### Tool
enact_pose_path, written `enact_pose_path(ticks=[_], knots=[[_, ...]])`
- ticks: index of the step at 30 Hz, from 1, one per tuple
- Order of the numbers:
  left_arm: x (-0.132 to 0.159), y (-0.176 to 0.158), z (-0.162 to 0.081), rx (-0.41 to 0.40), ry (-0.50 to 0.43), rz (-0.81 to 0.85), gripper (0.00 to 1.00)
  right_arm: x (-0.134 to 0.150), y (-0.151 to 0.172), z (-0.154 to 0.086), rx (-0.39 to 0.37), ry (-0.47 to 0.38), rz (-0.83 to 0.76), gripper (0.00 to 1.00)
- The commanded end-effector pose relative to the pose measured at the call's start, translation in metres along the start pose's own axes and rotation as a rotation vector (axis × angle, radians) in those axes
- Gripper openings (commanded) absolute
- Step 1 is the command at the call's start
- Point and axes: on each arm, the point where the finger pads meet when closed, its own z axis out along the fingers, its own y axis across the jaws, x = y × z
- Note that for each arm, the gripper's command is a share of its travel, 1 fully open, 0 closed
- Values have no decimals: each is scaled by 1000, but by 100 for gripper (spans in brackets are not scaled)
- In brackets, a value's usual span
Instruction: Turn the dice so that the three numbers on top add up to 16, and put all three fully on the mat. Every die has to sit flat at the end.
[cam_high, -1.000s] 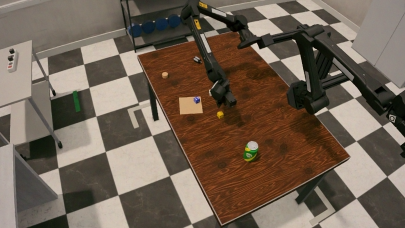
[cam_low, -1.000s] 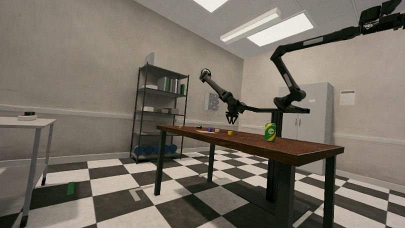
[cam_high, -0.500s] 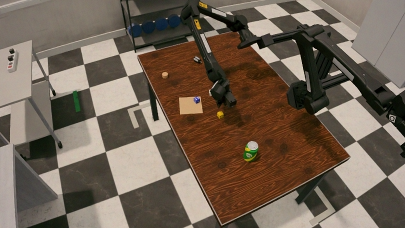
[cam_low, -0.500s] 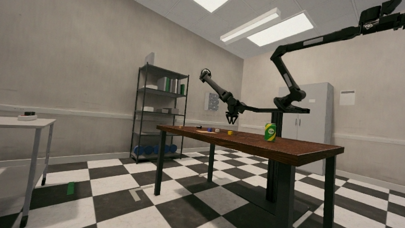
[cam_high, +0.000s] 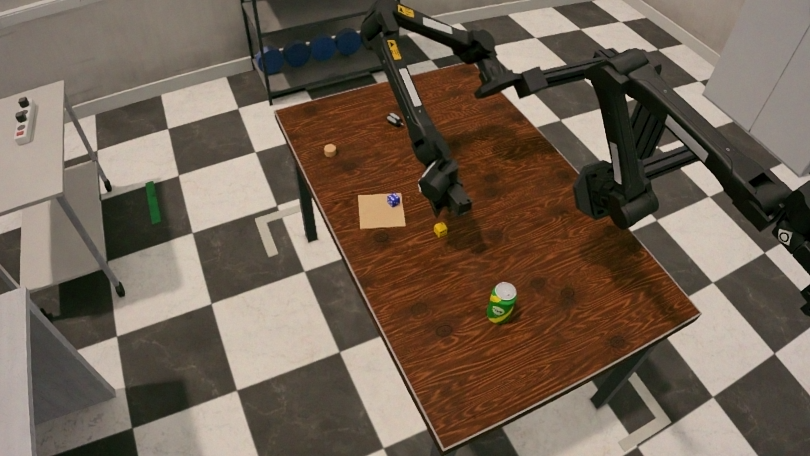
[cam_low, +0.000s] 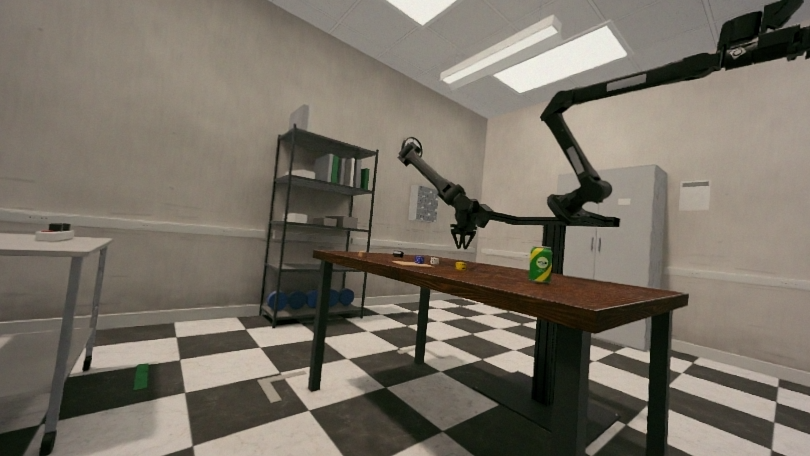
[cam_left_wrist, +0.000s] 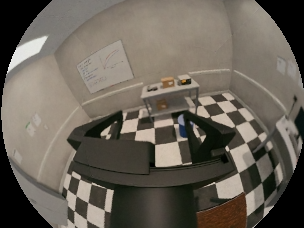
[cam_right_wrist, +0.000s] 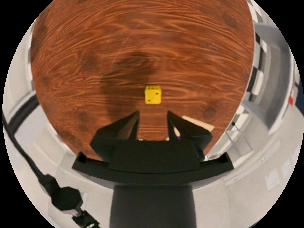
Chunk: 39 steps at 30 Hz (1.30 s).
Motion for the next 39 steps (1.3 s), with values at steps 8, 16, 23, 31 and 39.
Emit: enact_pose_path(ticks=[8, 16, 23, 31, 39], knots=[[-37, 1, -3, -6, -68, 3, 100, -8, 2, 7, 17, 0, -25, 45], [-37, 1, -3, -6, -68, 3, 100, -2, 0, 29, -6, 1, -2, 45], [-37, 1, -3, -6, -68, 3, 100, -4, -3, 37, 1, -1, -1, 45], [-37, 1, -3, -6, -68, 3, 100, -3, -3, 47, -3, 0, 2, 45], [-37, 1, -3, -6, -68, 3, 100, -4, -4, 52, 1, -1, 1, 45]])
